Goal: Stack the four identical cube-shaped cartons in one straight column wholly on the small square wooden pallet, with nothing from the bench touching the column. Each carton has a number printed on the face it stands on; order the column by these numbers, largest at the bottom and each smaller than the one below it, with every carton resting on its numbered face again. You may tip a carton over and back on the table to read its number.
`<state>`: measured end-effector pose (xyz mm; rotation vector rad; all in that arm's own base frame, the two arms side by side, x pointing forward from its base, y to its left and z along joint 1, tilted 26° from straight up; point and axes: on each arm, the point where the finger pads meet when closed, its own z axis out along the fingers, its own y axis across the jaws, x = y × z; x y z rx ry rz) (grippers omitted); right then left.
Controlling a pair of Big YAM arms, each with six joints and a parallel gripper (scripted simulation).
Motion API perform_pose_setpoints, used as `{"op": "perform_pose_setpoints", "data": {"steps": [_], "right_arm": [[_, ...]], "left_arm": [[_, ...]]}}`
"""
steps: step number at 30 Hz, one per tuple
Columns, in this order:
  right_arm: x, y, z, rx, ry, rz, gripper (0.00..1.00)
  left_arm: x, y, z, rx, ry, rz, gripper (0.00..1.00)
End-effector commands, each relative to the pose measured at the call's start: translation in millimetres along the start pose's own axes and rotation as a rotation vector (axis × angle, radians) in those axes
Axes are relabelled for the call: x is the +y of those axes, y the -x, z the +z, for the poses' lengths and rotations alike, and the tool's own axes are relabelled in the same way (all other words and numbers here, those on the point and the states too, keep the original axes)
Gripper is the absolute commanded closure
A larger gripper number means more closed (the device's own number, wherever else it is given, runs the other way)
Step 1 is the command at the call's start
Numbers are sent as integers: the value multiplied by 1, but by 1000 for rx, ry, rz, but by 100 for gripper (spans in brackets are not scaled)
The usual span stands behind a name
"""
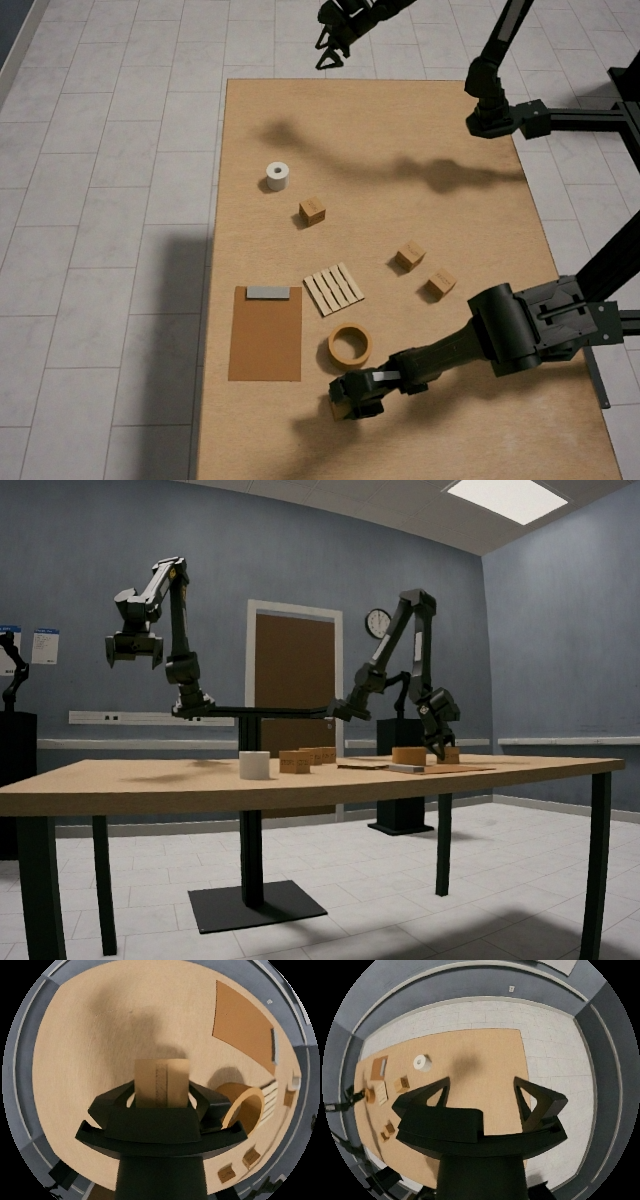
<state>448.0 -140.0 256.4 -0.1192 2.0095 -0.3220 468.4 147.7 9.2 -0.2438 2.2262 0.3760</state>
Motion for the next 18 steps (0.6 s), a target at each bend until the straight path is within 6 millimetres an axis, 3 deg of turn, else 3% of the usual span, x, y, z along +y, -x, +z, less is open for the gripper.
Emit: {"op": "perform_pose_setpoints", "data": {"steps": [1, 5, 8, 16, 18], "right_arm": [[-1, 13, -1, -18, 0, -14, 0], [-1, 13, -1, -18, 0, -14, 0], [-1, 13, -1, -18, 0, -14, 0], [-1, 13, -1, -18, 0, -14, 0], [-1, 13, -1, -18, 0, -14, 0]], "left_arm": [[5, 5, 6, -8, 7, 3, 50], [5, 5, 6, -9, 7, 3, 50], [6, 6, -1, -12, 6, 0, 22], [5, -15, -12, 32, -4, -6, 21], [1, -9, -19, 16, -9, -7, 21]]}}
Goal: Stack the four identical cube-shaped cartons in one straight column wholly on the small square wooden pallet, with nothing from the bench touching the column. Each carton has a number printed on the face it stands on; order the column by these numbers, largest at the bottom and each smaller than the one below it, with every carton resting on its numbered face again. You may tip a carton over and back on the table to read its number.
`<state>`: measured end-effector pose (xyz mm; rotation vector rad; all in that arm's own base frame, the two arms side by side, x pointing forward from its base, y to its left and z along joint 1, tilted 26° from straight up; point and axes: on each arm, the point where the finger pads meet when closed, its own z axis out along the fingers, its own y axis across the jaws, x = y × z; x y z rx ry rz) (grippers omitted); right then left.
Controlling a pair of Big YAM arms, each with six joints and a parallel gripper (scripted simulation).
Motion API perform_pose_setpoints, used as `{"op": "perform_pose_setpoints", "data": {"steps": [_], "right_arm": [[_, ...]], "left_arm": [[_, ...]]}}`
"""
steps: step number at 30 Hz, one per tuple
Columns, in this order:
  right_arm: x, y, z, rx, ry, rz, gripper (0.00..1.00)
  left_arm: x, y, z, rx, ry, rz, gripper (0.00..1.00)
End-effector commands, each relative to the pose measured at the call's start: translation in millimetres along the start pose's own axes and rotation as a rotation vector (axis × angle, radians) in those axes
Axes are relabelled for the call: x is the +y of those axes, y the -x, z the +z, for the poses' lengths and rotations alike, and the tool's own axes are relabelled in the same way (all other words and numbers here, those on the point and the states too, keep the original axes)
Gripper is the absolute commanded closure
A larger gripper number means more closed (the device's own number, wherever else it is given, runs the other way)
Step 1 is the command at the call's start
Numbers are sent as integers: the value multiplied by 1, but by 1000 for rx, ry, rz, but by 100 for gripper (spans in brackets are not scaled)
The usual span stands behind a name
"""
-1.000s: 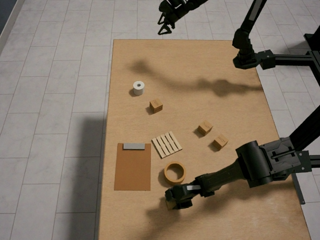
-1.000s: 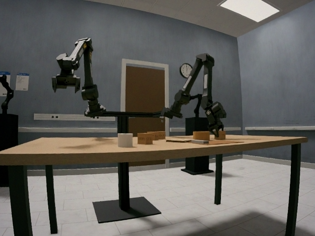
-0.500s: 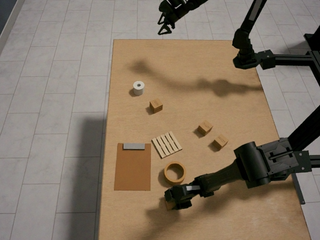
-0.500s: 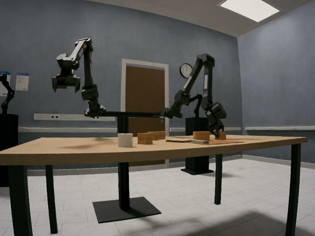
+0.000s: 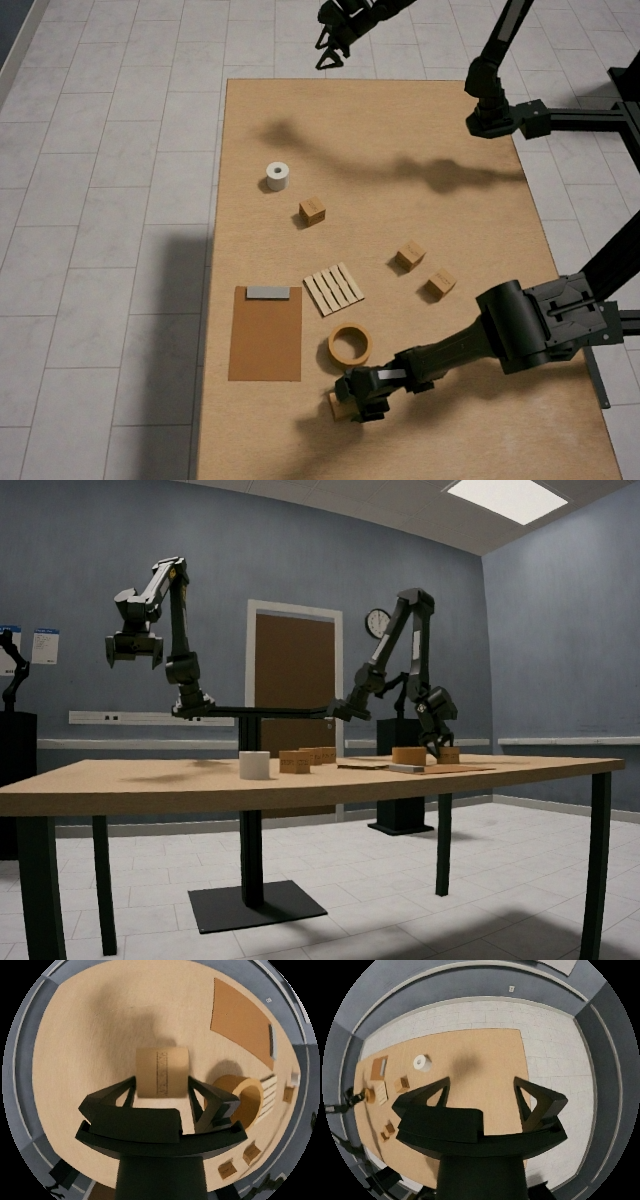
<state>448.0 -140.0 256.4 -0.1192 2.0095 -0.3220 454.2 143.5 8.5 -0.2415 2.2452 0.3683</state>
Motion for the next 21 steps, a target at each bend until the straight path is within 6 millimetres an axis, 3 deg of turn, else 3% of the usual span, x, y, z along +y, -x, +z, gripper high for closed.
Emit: {"op": "perform_pose_setpoints", "data": {"steps": [1, 8, 10, 18, 21], "right_arm": [[-1, 13, -1, -18, 0, -14, 0], [-1, 13, -1, -18, 0, -14, 0], [-1, 13, -1, -18, 0, -14, 0], [-1, 13, -1, -18, 0, -14, 0], [-1, 13, -1, -18, 0, -14, 0]], "left_arm": [[1, 0, -9, -2, -1, -10, 21], [-5, -1, -21, -3, -8, -4, 21], [-5, -2, -26, -2, -7, -4, 0], [-5, -6, -75, -2, -7, -4, 0], [-5, -7, -80, -2, -6, -4, 0]]}}
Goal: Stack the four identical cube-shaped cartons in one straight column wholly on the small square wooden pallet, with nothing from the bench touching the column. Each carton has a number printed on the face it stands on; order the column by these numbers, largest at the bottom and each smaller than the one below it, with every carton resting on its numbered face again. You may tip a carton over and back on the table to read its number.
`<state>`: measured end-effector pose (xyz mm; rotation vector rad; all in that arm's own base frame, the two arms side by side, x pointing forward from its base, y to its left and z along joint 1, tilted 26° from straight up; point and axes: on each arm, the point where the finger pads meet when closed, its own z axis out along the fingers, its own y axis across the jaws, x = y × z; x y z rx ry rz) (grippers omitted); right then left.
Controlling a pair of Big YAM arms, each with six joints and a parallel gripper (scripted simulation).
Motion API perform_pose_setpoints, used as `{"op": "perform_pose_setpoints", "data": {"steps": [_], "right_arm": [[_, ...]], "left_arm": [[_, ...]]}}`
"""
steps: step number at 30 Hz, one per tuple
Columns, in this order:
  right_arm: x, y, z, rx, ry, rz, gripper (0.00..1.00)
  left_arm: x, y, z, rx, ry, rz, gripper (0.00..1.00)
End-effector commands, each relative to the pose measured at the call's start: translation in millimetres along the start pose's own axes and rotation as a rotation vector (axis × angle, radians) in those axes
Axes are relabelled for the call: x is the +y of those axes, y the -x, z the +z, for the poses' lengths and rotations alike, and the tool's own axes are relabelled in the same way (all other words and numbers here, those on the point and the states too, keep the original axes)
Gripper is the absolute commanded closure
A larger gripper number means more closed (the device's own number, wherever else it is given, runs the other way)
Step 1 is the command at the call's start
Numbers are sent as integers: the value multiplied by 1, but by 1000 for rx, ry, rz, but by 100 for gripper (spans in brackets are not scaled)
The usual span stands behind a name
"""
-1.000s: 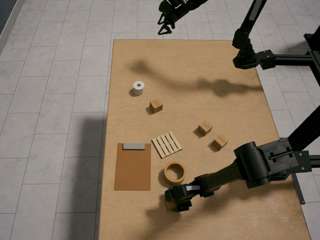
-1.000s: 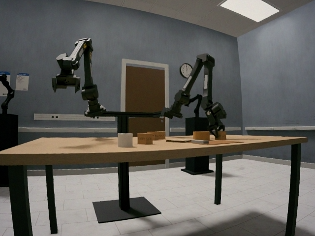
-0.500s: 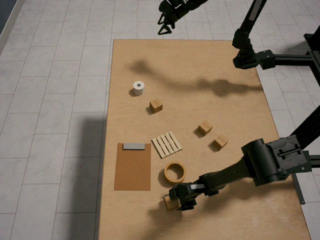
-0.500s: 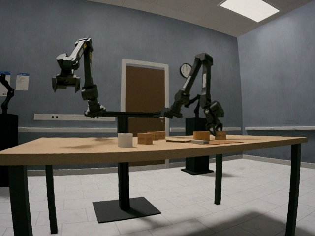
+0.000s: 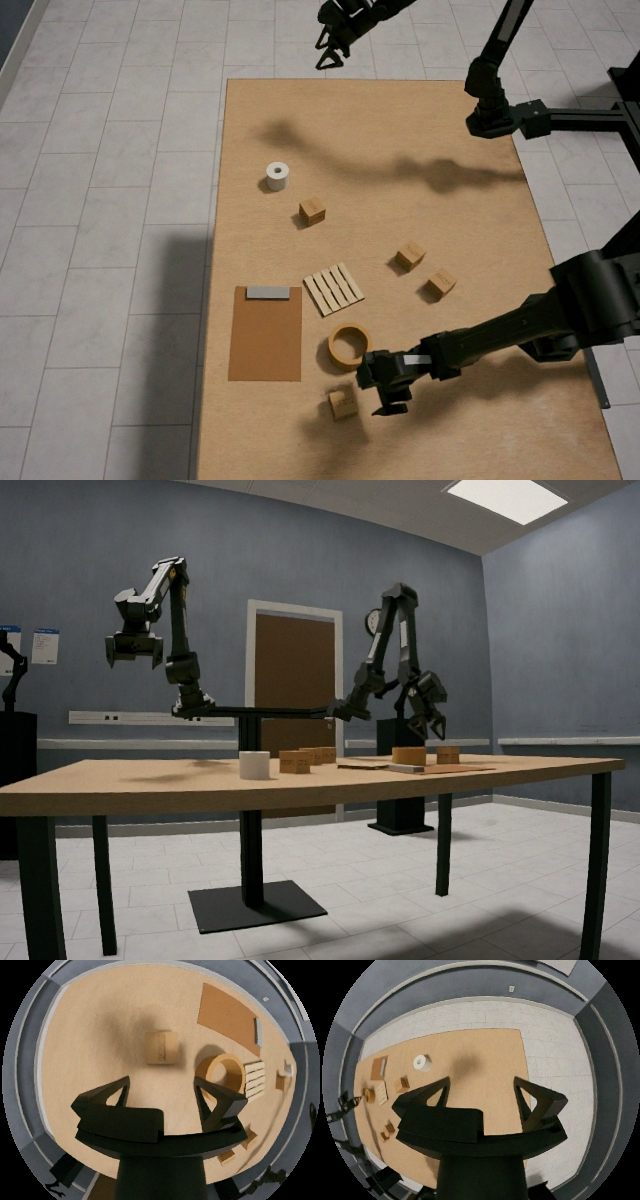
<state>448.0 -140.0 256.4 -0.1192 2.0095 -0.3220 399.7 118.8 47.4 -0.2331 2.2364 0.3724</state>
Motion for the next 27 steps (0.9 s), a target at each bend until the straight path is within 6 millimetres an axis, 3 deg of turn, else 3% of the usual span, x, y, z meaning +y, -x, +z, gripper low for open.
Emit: {"op": "perform_pose_setpoints", "data": {"steps": [1, 8, 10, 14, 16, 18, 21, 27], "right_arm": [[-1, 13, -1, -18, 0, -14, 0], [-1, 13, -1, -18, 0, -14, 0], [-1, 13, -1, -18, 0, -14, 0], [-1, 13, -1, -18, 0, -14, 0], [-1, 13, -1, -18, 0, -14, 0], [-1, 13, -1, -18, 0, -14, 0], [-1, 13, -1, -18, 0, -14, 0], [-1, 13, -1, -18, 0, -14, 0]], "left_arm": [[-4, 7, -10, -5, -5, -12, 0], [-2, 15, 2, -9, 6, -5, 0], [-10, 18, 4, -1, -8, -14, 21], [-40, 38, 15, 7, -45, 62, 21], [-40, 38, 15, 7, -45, 62, 21], [-75, 50, 25, 16, -93, 178, 21], [-148, 64, 39, 24, -193, 348, 21], [-277, 59, 44, 26, -359, 651, 21]]}}
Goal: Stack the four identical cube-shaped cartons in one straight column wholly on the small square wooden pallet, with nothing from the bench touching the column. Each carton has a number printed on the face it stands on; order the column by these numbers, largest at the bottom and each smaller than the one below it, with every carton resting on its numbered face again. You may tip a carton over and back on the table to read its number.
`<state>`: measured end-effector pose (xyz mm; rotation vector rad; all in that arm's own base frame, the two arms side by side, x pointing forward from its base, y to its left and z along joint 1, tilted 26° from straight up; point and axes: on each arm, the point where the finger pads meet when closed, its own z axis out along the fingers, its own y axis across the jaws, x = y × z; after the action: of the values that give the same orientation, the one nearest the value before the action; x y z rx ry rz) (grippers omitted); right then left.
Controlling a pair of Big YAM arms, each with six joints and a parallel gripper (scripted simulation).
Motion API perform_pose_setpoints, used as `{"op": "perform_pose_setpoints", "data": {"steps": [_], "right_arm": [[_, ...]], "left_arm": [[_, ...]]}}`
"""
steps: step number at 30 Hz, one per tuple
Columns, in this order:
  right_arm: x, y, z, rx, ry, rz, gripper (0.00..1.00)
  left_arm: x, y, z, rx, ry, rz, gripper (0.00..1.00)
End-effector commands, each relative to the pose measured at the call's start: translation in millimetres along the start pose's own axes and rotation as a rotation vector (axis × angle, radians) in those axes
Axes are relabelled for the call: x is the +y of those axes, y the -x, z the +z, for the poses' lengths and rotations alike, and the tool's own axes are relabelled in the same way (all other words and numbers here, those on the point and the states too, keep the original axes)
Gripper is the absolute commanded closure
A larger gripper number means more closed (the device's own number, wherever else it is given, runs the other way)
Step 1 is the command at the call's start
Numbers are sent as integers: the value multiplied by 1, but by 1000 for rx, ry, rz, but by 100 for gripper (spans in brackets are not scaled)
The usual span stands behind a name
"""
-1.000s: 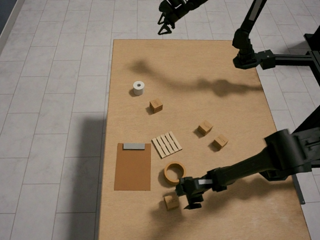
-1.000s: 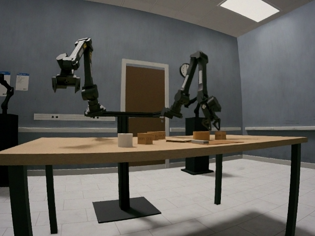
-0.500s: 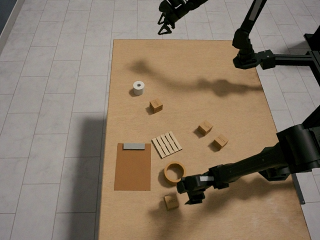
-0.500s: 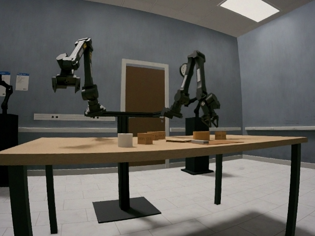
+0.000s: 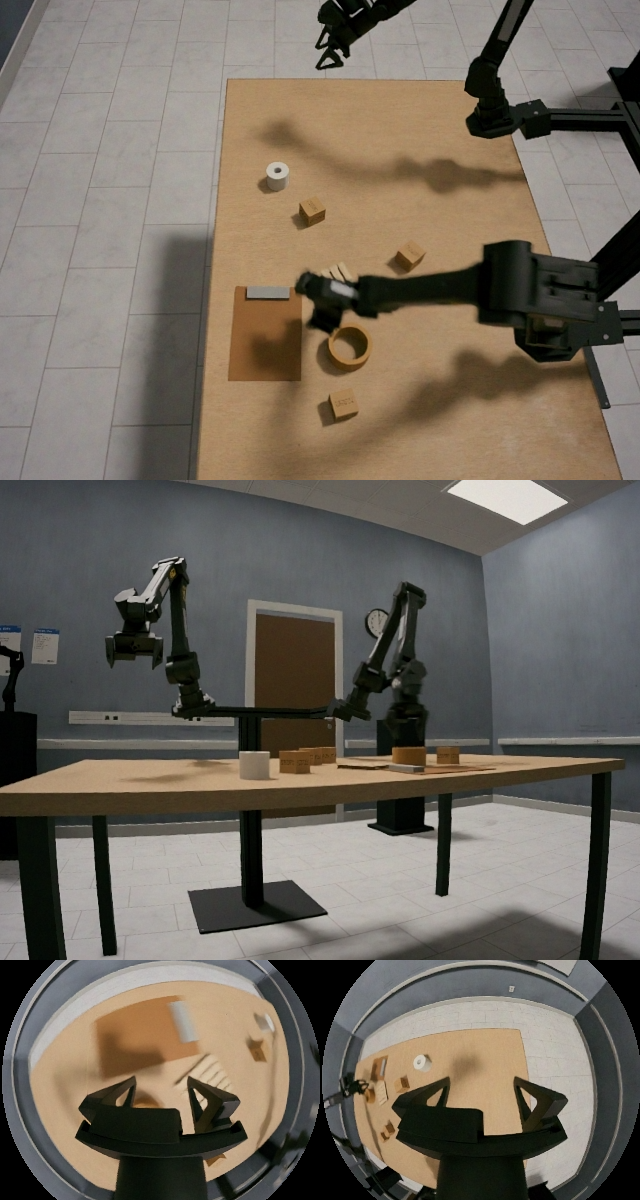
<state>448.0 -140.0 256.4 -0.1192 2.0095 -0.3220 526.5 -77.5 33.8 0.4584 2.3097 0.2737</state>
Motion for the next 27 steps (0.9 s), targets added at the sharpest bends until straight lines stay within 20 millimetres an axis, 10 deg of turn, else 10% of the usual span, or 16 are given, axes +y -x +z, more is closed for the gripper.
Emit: {"op": "perform_pose_setpoints", "data": {"steps": [1, 4, 6, 15, 27], "right_arm": [[-1, 13, -1, -18, 0, -14, 0], [-1, 13, -1, -18, 0, -14, 0], [-1, 13, -1, -18, 0, -14, 0], [-1, 13, -1, -18, 0, -14, 0], [-1, 13, -1, -18, 0, -14, 0]], "left_arm": [[-64, 28, 32, 26, -91, 229, 21], [-130, 43, 45, 21, -169, 381, 21], [-130, 43, 45, 21, -169, 381, 21], [-278, 53, 55, -1, -321, 670, 21], [-294, 64, 53, -23, -329, 672, 21]]}}
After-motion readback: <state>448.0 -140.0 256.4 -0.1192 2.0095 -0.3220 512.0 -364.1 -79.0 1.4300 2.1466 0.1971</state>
